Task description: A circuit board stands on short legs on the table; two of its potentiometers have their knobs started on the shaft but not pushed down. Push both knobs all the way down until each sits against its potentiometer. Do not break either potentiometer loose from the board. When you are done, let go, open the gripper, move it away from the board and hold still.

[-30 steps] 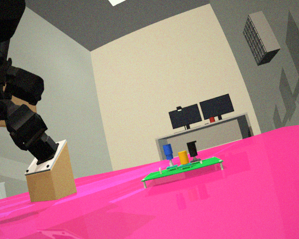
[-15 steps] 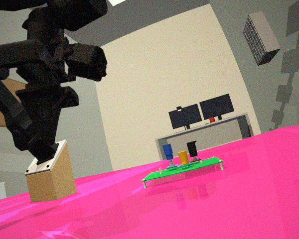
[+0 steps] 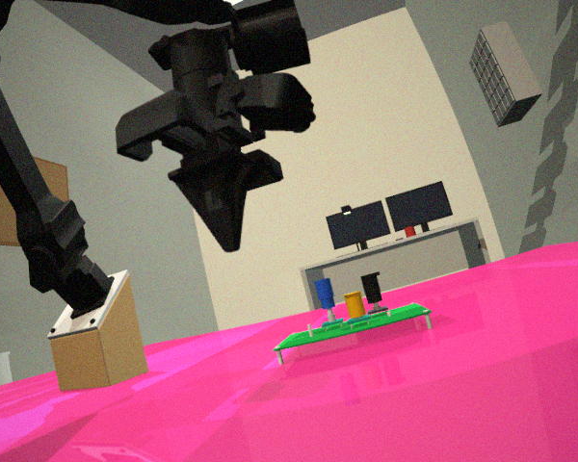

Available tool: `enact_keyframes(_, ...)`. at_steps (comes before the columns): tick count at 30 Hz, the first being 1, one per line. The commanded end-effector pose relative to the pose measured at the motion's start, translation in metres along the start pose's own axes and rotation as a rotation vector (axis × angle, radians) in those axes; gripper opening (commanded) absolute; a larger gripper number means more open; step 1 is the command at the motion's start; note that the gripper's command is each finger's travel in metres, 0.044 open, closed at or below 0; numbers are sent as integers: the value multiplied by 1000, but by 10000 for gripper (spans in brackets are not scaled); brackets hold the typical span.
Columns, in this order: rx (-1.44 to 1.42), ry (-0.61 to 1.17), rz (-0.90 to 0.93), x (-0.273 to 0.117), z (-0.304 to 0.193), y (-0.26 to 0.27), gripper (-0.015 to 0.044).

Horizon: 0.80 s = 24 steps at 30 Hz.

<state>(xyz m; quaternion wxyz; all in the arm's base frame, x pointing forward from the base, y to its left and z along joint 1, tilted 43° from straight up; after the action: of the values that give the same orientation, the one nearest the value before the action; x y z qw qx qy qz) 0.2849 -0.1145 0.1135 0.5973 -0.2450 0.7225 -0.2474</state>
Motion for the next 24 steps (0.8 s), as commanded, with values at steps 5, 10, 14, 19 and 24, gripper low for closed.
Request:
enact_keyframes(5, 242, -21, -1, -5, 33, 47, 0)
enact_keyframes(10, 393, -29, -9, -6, 48, 81, 0)
enact_keyframes(14, 524, -40, -7, -7, 58, 108, 0)
enact_keyframes(19, 601, -46, -10, -7, 64, 124, 0)
enact_keyframes(24, 601, -46, -10, 3, 64, 124, 0)
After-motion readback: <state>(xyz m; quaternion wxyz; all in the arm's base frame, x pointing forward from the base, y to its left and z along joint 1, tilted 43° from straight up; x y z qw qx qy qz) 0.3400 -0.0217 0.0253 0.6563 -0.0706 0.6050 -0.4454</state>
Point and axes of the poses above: the point midway between the two fingers, 35 mm back from their tips, its own x axis out along the fingers, its own y axis across the jaws, z = x × y, the point moved 2 cm from there along -x, back along the fingers, and after that the axes turned 14 degrees about -x, right-handed, at the moved point
